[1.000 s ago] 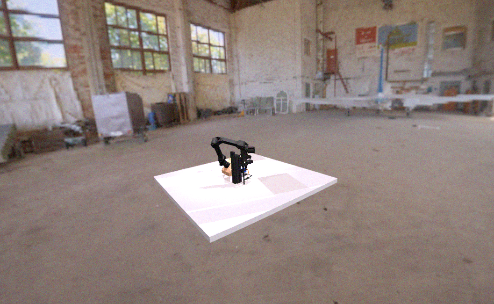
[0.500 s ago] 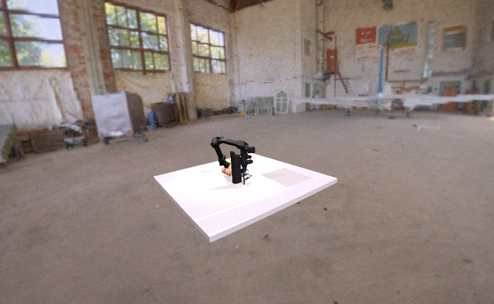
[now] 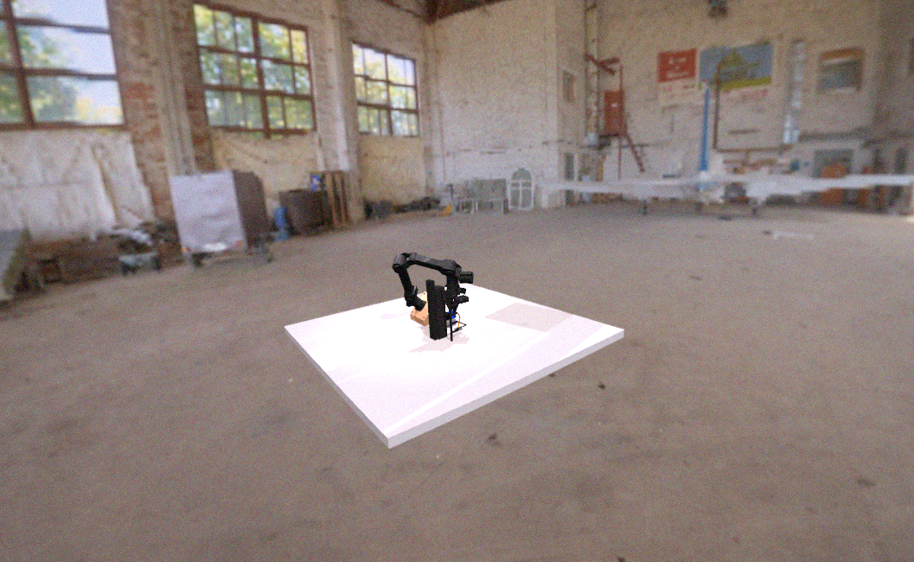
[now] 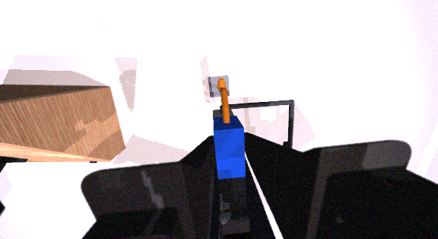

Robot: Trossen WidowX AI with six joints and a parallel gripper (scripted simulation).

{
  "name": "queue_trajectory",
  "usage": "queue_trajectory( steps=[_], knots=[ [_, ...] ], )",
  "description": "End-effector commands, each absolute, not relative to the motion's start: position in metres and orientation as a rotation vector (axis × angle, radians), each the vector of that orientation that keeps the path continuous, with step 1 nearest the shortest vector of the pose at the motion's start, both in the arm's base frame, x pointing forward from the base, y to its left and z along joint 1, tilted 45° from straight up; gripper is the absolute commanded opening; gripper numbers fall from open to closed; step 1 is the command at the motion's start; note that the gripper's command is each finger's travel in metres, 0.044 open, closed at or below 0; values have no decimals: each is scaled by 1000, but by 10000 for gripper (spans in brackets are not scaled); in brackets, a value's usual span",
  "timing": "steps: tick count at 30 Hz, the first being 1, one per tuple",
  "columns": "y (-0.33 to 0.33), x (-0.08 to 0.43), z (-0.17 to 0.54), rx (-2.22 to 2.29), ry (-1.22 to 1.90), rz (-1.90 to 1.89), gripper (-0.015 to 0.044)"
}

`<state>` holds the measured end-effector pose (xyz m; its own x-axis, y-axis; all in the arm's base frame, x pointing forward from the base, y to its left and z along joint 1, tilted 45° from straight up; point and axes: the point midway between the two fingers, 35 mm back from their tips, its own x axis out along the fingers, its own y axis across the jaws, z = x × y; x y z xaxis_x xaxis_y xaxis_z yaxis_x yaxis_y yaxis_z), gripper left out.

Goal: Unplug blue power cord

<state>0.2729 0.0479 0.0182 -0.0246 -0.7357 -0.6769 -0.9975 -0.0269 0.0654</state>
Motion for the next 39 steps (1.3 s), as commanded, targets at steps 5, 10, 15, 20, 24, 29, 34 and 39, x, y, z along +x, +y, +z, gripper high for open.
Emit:
queue_trajectory(
  steps=[5, 10, 15, 20, 24, 29, 34, 39],
  knots=[
    [75, 272, 0, -1779, 1764, 815, 0],
    [81, 271, -5, -1780, 1763, 816, 0],
    [88, 270, -9, -1780, 1762, 817, 0],
    [79, 271, -8, -1759, 1781, 807, 53],
    [79, 271, -8, -1759, 1781, 807, 158],
    [79, 271, -8, -1759, 1781, 807, 160],
    [81, 271, -7, -1764, 1777, 809, 160],
    [87, 270, -1, -1783, 1764, 815, 160]
  ],
)
